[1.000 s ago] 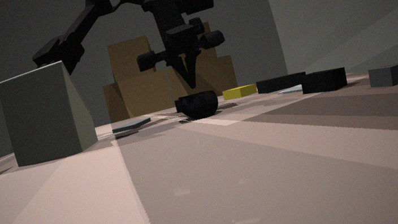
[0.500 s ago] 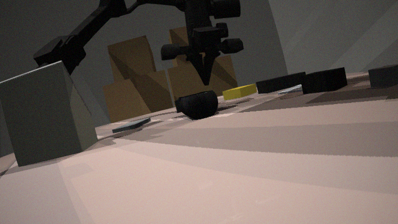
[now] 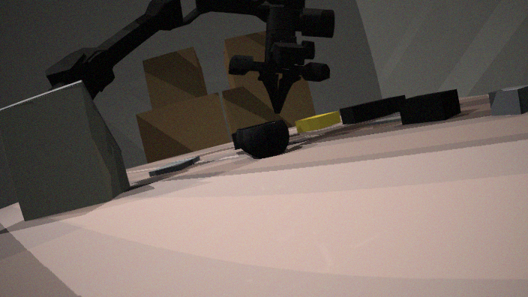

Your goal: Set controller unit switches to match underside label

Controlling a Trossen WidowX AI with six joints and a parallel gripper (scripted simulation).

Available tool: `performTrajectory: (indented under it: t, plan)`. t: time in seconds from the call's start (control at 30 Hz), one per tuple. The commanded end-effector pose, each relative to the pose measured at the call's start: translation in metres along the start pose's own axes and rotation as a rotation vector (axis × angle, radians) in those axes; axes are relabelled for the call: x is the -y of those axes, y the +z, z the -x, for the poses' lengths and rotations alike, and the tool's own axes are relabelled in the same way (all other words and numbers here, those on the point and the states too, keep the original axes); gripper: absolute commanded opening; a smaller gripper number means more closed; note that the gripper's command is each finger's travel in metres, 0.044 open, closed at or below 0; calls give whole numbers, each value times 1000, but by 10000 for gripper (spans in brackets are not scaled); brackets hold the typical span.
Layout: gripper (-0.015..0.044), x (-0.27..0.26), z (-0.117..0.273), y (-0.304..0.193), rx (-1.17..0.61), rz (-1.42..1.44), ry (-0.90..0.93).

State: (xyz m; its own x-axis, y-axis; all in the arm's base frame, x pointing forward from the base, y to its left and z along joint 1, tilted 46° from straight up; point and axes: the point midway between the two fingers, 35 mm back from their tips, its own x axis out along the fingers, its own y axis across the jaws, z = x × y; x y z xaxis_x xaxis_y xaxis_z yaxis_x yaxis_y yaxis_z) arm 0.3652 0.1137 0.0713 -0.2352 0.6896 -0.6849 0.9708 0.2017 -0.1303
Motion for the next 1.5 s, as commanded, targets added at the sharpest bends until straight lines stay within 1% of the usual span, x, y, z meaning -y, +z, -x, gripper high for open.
performTrajectory:
  t: [0.0, 0.2, 0.63, 1.07, 1.47]
  plan:
    - [0, -1, -1, 1, 3, -3, -11]
    - [0, 1, 0, 2, 0, -4, 6]
    - [0, 24, -4, 45, -4, -8, 190]
    - [0, 61, -17, 77, 0, -5, 363]
    - [0, 104, -31, 97, 7, 5, 526]
